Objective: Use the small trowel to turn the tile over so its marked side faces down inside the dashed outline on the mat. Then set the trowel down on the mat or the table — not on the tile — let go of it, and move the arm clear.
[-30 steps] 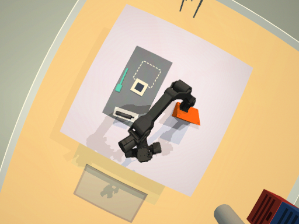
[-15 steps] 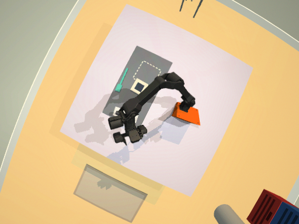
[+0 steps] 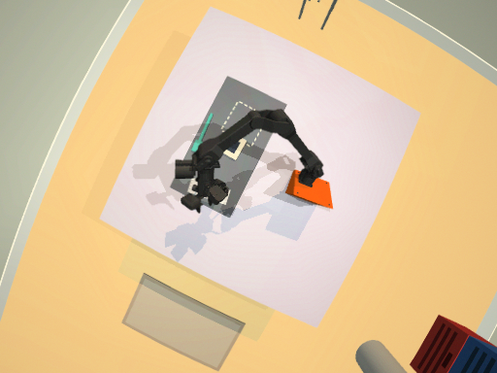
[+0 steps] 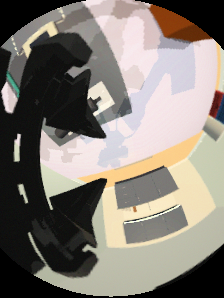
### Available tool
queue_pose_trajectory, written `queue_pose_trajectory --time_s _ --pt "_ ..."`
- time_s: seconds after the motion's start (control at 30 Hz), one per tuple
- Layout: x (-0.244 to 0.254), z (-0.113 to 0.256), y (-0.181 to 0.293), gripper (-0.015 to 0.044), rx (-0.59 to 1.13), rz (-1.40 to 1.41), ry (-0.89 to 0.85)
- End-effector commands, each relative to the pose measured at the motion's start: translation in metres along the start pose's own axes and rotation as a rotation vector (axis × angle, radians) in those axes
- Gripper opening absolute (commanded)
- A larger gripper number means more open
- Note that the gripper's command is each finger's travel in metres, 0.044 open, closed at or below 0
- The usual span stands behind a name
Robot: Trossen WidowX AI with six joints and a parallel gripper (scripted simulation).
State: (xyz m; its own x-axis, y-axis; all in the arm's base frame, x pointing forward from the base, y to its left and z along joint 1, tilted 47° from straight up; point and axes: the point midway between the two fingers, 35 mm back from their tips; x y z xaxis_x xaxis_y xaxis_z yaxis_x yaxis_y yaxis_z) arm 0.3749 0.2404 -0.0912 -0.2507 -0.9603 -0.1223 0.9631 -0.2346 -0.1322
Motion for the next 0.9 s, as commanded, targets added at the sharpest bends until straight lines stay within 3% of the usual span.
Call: queue_pose_trajectory --time_s 0.0,0.3,0.87 --pt "0.025 0.009 0.031 0.03 0.044 0.133 -0.017" --pt "0.085 0.026 0.084 0.03 0.103 0.403 -0.083" --pt "0.087 0.012 0.087 0.03 0.104 0.408 -0.085"
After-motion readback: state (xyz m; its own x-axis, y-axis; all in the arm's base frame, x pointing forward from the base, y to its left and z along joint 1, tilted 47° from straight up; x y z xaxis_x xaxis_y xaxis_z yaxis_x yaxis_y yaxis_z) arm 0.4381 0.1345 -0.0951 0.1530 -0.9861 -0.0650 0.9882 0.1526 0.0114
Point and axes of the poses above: the point midway between the two fingers, 35 mm back from their tips, its own z axis back along the fingers, its own x axis across the jaws, y = z × x, and after that the axes turned 7 degrees about z, right-handed
